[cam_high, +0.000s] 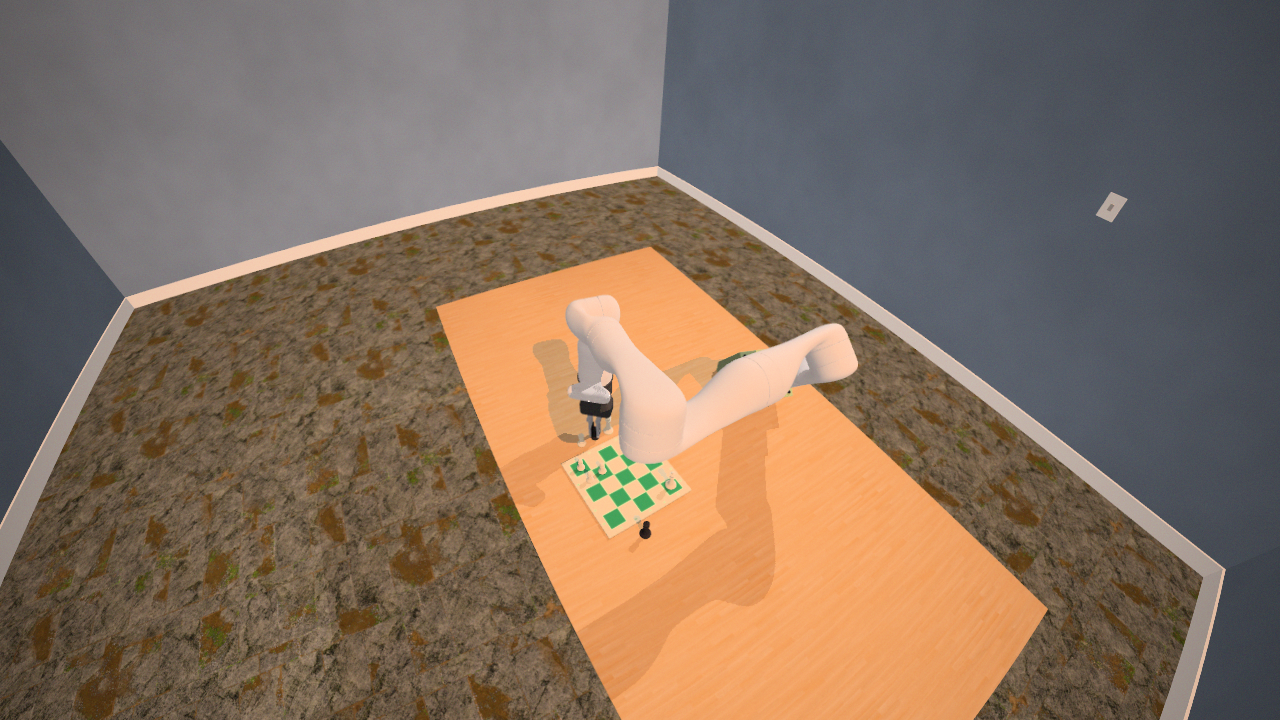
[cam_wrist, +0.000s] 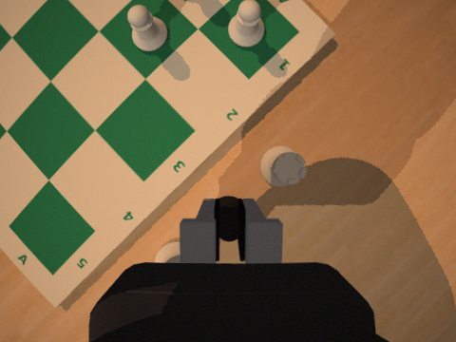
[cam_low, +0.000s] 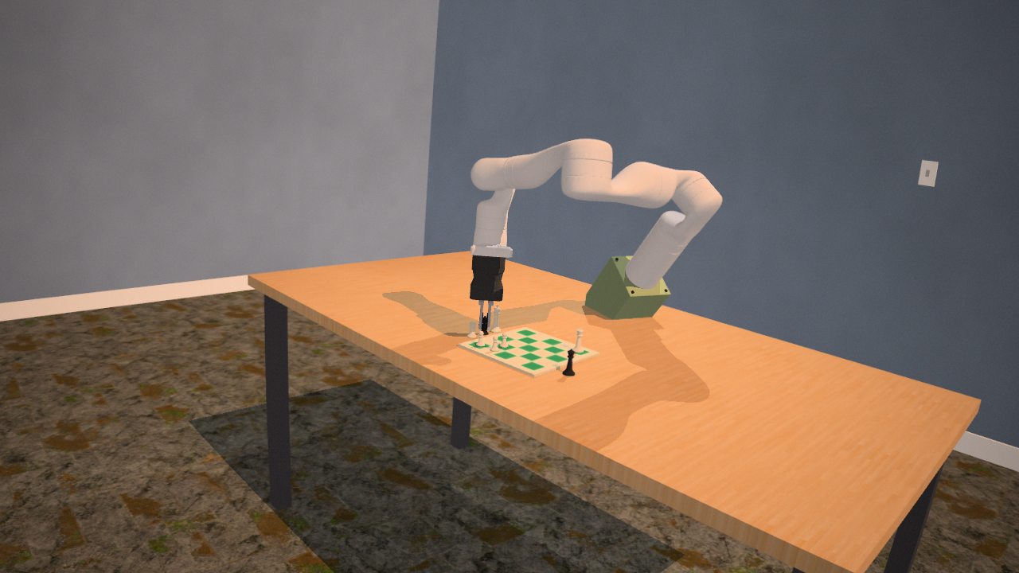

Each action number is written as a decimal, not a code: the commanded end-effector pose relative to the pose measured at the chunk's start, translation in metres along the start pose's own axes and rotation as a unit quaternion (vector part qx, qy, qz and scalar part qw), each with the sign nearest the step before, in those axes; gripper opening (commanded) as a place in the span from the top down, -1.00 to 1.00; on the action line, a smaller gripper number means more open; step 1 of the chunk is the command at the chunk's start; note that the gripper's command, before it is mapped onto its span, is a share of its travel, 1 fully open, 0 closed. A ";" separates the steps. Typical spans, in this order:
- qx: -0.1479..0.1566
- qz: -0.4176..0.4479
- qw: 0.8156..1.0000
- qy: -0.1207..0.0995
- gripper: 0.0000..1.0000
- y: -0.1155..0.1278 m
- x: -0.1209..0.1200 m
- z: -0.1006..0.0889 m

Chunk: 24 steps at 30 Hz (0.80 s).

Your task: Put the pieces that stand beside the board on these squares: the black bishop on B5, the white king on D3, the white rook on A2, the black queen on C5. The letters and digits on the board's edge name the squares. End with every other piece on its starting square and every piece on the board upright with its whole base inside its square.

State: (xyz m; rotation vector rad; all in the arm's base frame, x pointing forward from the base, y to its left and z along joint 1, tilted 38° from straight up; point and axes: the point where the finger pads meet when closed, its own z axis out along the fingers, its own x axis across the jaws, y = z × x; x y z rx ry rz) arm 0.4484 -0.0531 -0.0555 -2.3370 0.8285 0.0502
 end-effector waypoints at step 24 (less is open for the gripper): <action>0.000 0.000 1.000 0.001 1.00 0.000 0.000 -0.090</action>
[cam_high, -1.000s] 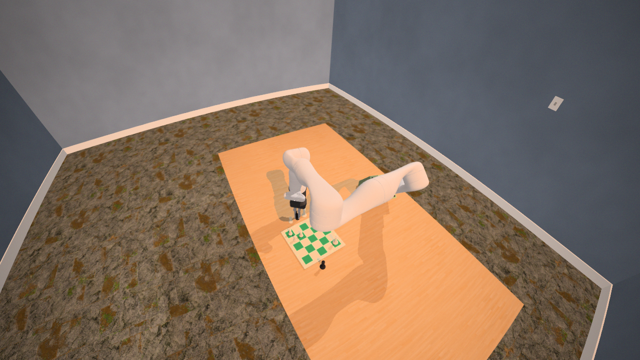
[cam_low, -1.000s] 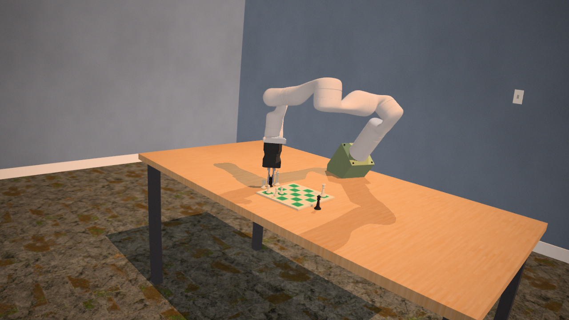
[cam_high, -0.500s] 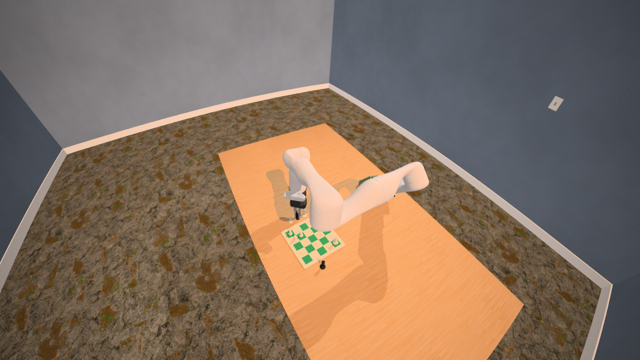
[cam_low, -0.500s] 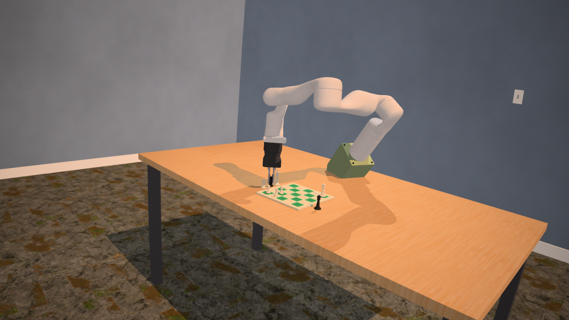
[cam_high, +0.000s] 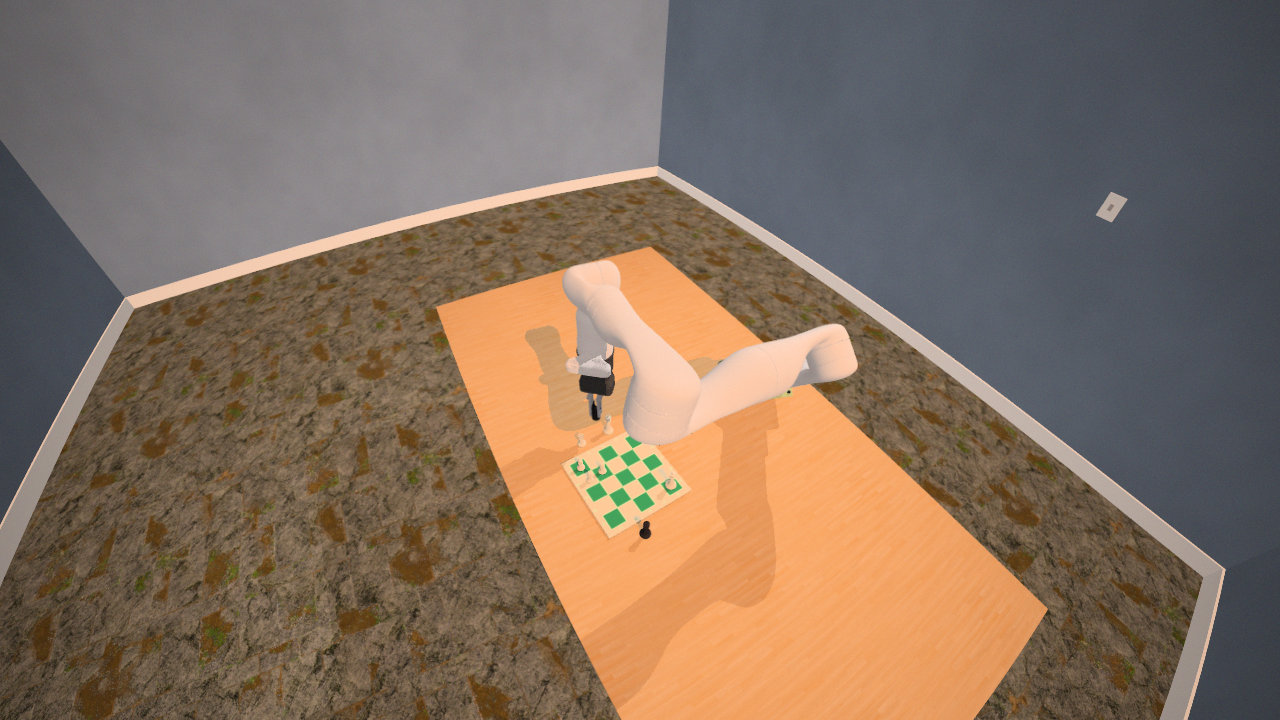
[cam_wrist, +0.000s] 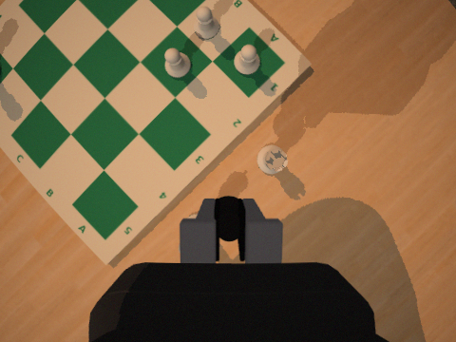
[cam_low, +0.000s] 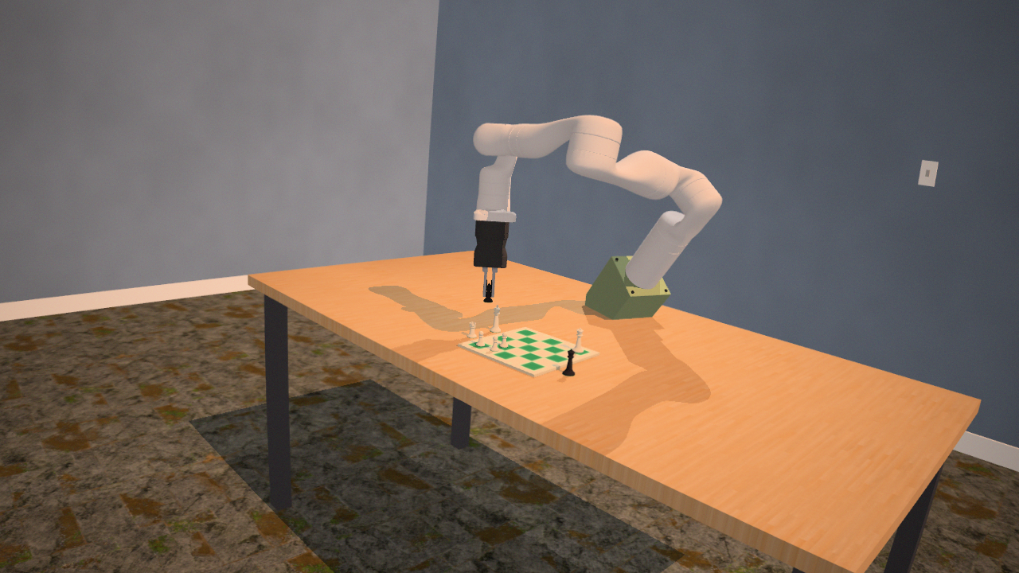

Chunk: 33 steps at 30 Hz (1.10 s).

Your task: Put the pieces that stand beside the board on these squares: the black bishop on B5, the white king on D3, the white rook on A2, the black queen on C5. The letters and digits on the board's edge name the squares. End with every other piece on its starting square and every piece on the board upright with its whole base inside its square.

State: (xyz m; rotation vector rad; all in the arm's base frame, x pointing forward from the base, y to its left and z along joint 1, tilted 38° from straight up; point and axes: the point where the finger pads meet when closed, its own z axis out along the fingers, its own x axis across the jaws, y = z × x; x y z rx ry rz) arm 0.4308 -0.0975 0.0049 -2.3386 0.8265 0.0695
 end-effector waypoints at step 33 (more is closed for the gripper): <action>0.007 0.004 1.000 0.004 1.00 -0.022 -0.120 -0.027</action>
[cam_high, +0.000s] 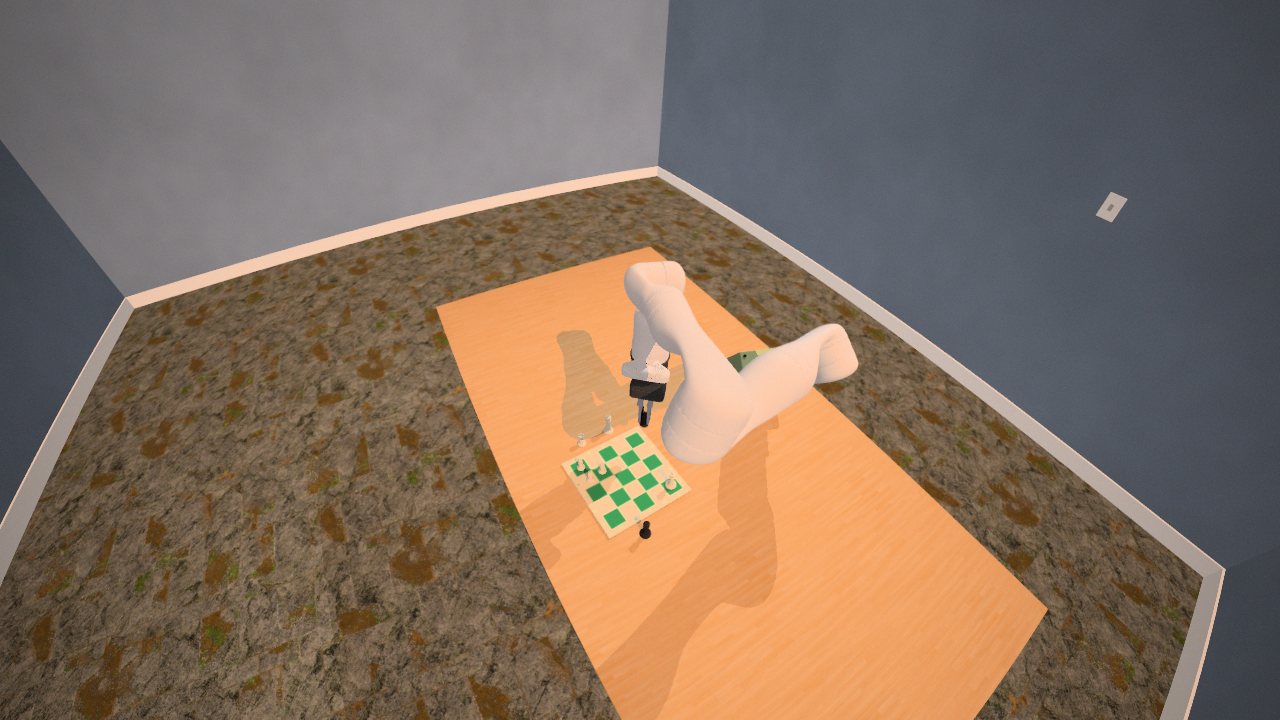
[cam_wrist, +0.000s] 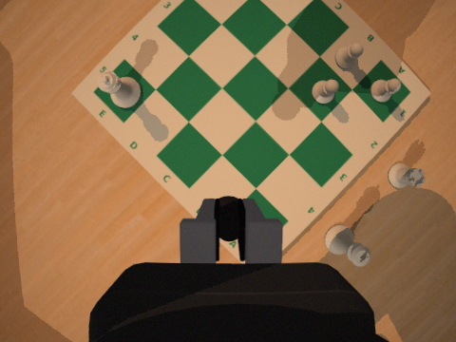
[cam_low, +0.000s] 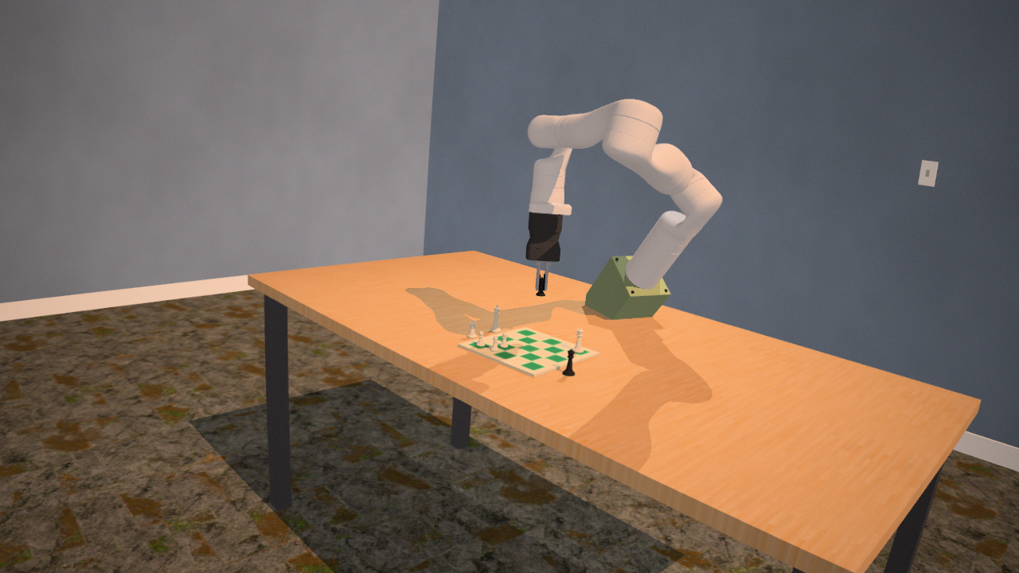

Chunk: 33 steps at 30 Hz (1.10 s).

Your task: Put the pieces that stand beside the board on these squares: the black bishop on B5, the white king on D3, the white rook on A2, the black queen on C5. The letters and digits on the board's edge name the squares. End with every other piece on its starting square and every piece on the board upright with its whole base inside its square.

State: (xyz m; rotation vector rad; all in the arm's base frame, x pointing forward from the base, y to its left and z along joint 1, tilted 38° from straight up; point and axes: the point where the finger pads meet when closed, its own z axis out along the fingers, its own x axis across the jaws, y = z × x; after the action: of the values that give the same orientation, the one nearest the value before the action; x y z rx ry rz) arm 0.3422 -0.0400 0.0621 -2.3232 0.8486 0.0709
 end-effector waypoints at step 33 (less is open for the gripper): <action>-0.001 -0.005 1.000 0.006 1.00 -0.006 -0.003 0.051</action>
State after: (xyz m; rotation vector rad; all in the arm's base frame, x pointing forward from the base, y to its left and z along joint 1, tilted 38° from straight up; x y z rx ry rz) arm 0.3544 -0.0065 0.0315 -2.3288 0.8435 0.0379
